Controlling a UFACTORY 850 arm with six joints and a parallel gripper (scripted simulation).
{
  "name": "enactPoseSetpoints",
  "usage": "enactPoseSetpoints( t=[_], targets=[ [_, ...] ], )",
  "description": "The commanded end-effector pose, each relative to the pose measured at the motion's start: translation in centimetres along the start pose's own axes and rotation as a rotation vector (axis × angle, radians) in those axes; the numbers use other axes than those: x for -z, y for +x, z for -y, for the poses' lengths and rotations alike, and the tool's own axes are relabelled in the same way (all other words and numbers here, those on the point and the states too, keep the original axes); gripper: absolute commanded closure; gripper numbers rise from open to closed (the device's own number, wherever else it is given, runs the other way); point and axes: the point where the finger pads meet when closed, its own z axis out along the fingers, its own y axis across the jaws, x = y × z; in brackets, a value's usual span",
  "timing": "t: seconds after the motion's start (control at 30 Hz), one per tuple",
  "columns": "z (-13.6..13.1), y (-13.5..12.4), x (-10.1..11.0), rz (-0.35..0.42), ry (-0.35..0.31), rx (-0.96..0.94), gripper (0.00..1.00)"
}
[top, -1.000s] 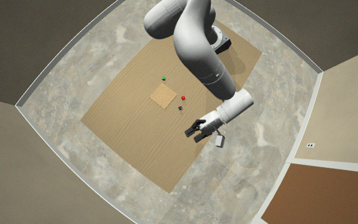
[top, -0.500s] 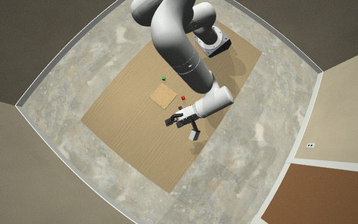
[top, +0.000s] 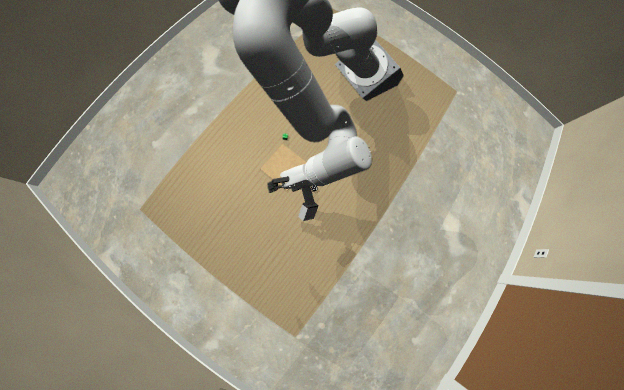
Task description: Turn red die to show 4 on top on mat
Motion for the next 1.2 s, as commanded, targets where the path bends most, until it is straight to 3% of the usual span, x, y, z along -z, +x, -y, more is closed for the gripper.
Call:
enactPoseSetpoints(
  t=[0.0,0.07,0.17,0.2,0.27,0.3,0.37,0.4,0.5,0.53,0.7,0.8,1.17],
  targets=[
    [0.5,-4.3,-2.0,0.066,0.118,0.045,0.0],
    [1.2,-7.0,-2.7,0.095,0.192,0.06,0.0],
    [1.3,-7.4,-2.8,0.098,0.202,0.062,0.0],
    [2.1,-10.1,-3.3,0.118,0.279,0.069,0.0],
    [2.1,-10.2,-3.3,0.119,0.283,0.069,0.0],
    [2.7,-12.1,-3.4,0.127,0.339,0.07,0.0],
    [2.9,-12.7,-3.5,0.129,0.358,0.069,0.0],
    [3.5,-14.2,-3.5,0.13,0.406,0.065,0.0],
    [3.8,-14.8,-3.4,0.129,0.426,0.063,0.0],
    [4.5,-16.6,-3.3,0.121,0.484,0.051,0.0],
    [4.5,-16.6,-3.3,0.121,0.484,0.051,0.0],
    [5.8,-19.2,-2.7,0.089,0.571,0.019,0.0],
    [6.9,-21.3,-2.0,0.031,0.637,-0.03,0.0]
  ],
)
